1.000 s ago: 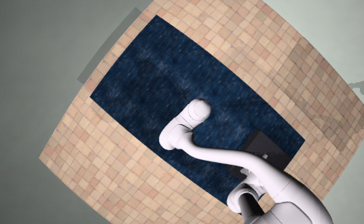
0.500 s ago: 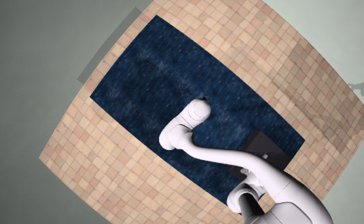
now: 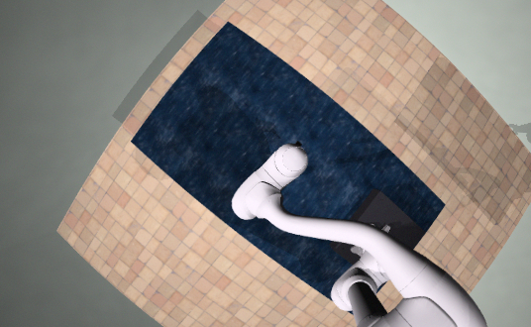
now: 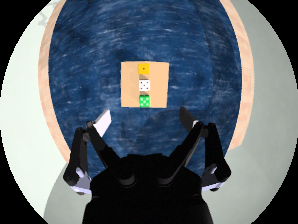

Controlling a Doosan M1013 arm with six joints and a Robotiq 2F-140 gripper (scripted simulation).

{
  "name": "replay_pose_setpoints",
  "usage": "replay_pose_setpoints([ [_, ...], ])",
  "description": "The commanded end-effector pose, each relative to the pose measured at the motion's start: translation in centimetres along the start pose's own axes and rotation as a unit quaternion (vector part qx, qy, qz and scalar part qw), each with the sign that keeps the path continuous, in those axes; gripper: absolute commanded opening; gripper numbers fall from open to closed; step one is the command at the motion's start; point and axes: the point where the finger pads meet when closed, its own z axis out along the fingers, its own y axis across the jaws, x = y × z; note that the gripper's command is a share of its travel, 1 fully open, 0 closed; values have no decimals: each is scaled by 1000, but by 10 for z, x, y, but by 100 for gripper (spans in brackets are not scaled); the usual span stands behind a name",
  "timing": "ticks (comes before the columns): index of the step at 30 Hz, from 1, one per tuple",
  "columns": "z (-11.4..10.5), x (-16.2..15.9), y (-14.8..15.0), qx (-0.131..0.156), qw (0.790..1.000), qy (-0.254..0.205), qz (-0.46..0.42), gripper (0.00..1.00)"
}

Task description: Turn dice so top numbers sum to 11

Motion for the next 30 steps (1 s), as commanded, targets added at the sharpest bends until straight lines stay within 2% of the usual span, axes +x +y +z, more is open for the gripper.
replay_pose_setpoints([
  [1,-7,0,0,0,1000,0,0,100],
  [16,-60,0,0,0,1000,0,0,100],
  [30,-64,0,0,0,1000,0,0,100],
])
